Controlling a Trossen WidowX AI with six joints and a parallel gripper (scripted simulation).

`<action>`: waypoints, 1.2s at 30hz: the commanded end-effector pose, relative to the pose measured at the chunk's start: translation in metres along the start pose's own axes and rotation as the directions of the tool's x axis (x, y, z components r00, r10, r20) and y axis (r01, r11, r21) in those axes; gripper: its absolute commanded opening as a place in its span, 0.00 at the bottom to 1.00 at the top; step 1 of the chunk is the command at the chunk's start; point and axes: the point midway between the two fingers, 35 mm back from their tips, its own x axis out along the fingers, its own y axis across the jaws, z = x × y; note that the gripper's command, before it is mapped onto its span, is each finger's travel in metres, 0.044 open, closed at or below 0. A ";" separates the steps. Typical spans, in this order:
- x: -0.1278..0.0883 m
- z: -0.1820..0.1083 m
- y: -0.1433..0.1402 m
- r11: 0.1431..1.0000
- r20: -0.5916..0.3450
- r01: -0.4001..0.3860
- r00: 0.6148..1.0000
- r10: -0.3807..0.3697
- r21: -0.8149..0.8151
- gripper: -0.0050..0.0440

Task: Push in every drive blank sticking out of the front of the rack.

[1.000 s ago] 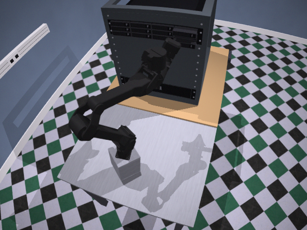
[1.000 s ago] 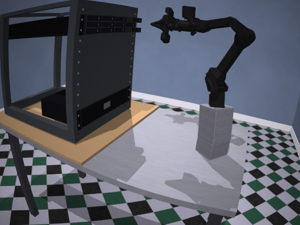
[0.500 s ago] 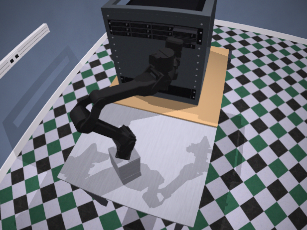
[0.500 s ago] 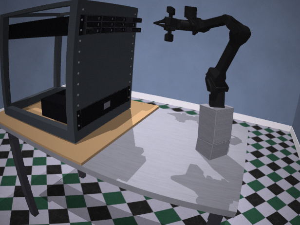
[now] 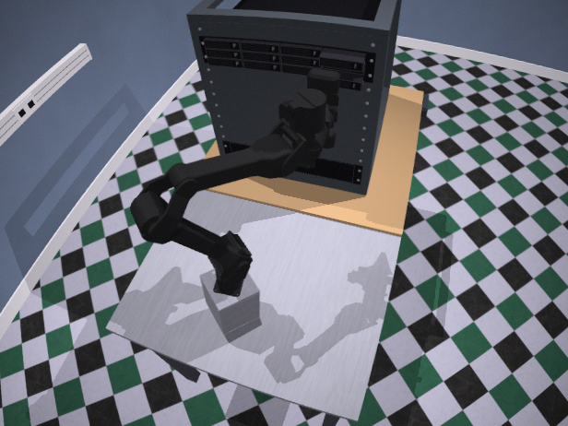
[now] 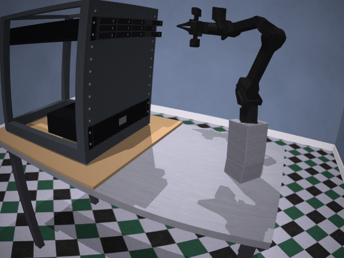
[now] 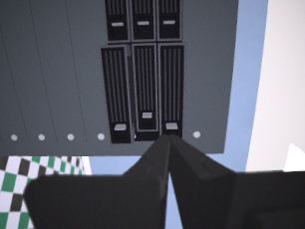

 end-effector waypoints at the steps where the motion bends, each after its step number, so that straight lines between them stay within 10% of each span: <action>1: 0.000 0.000 -0.010 1.000 0.003 0.019 1.000 -0.019 -0.023 0.00; 15: 0.002 0.000 -0.011 1.000 0.004 0.020 1.000 -0.020 -0.022 0.00; 36: 0.077 -0.001 -0.023 1.000 0.005 0.020 1.000 -0.020 -0.022 0.00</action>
